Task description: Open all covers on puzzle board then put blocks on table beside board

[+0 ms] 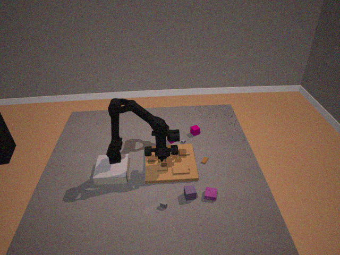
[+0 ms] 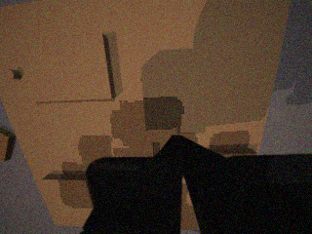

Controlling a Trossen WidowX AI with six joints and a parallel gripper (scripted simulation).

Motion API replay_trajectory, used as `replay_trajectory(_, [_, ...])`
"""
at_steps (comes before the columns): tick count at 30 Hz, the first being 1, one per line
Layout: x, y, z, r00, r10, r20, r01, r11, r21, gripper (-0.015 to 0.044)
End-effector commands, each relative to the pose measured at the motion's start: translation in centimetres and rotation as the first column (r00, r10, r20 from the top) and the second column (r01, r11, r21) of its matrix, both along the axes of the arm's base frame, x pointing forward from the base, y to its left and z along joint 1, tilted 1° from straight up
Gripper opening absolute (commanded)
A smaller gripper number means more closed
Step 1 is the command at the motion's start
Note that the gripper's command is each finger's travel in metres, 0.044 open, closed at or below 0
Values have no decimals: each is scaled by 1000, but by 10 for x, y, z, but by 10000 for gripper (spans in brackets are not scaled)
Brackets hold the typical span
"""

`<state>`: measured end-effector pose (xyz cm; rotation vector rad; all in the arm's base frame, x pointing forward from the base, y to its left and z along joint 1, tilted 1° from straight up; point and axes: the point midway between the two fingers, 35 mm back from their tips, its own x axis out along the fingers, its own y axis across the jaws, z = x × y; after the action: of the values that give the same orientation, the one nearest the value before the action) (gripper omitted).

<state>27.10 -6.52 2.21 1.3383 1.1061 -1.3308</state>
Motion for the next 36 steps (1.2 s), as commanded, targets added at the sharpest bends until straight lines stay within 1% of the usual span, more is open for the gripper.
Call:
replay_trajectory(1, [1, -1, 5, 1000, 4, 2, -4, 1000, -4, 0])
replay_trajectory(22, [0, -4, 33, 1000, 4, 2, -4, 1000, -4, 0])
replay_trajectory(25, [-7, 3, 31, 1000, 0, -1, 0, 1000, 0, 0])
replay_trajectory(36, [-57, 38, 40, 1000, 2, -3, -2, 1000, 1, 0])
